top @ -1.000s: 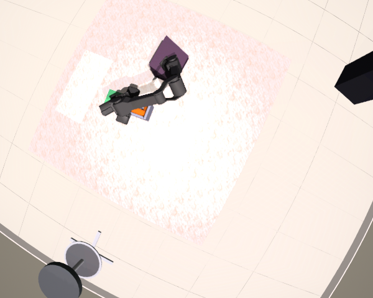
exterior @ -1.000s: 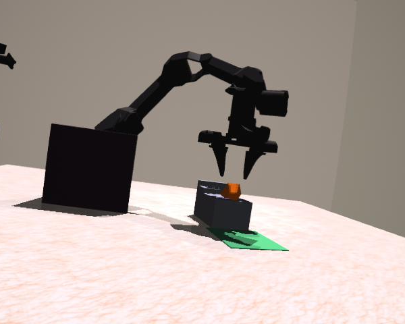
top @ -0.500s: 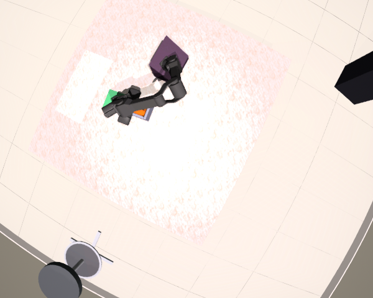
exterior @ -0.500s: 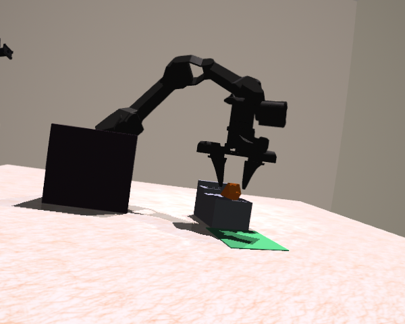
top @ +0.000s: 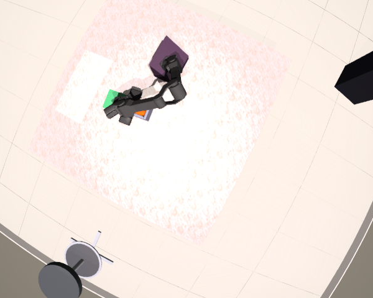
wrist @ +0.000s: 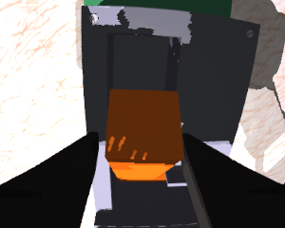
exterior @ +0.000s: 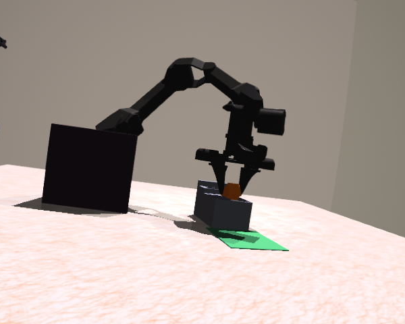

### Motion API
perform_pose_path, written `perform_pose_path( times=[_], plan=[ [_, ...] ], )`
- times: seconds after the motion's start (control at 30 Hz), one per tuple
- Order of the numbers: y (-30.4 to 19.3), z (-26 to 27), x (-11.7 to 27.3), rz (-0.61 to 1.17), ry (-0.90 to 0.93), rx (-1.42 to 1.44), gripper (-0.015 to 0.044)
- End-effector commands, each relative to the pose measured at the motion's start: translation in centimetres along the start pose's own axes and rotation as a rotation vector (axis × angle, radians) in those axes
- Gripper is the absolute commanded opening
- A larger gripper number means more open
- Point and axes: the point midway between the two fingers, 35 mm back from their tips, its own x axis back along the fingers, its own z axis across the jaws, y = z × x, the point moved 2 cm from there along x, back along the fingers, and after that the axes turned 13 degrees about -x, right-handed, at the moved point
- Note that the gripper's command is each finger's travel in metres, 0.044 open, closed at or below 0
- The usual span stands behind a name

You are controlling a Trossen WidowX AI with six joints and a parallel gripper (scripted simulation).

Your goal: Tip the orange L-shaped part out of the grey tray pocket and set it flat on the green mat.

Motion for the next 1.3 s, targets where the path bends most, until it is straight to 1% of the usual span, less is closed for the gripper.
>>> perform_pose_path(
  times=[0.0, 0.33, 0.43, 0.7, 1.27],
  plan=[
    [0.0, 0.0, 0.1, 0.000, 0.002, 0.001, 0.0149],
    [0.0, 0.0, 0.1, 0.000, 0.002, 0.001, 0.0082],
    [0.0, 0.0, 0.1, 0.000, 0.002, 0.001, 0.0003],
    [0.0, 0.0, 0.3, 0.000, 0.002, 0.000, 0.0000],
    [0.1, 0.0, 2.9, 0.002, 0.002, -0.007, 0.0000]
  ],
)
